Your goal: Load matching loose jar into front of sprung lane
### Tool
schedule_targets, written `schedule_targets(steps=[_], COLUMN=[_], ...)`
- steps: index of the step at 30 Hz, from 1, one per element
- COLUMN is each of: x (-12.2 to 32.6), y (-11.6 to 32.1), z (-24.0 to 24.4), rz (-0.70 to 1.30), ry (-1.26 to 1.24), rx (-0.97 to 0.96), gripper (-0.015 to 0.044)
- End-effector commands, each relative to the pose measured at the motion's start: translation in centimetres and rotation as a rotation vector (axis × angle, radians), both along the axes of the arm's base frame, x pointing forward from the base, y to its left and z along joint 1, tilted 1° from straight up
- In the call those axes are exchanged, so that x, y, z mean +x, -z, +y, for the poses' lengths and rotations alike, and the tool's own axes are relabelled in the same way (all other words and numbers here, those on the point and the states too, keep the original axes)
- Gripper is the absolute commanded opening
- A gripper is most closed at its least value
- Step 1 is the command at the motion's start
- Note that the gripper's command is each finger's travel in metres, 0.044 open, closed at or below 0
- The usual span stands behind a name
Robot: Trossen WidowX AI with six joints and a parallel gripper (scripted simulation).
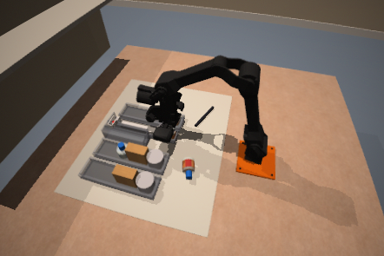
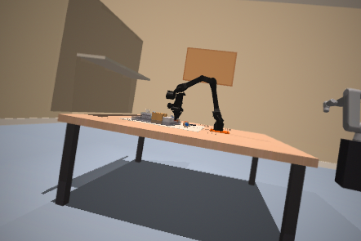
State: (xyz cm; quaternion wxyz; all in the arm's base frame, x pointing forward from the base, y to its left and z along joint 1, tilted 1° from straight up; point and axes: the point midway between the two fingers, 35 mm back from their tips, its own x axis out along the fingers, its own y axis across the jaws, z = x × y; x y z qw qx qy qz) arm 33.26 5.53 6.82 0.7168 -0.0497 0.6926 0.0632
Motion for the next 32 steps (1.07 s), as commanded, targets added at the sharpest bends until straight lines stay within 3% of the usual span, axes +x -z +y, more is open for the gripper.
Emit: schedule_targets(steps=[1,4,19,32], x=[0.0,0.0,-0.4,-4.6], y=[0.0,0.0,-2.1,-2.1], z=[0.0,0.0,-0.1,-0.8], rz=[0.001,0.001,0.001,0.004], ry=[-0.003,-0.003,-0.003,-0.003], rx=[-0.002,-0.002,-0.002,-0.003], gripper=[0.021,0.0281,0.0281,0.0281])
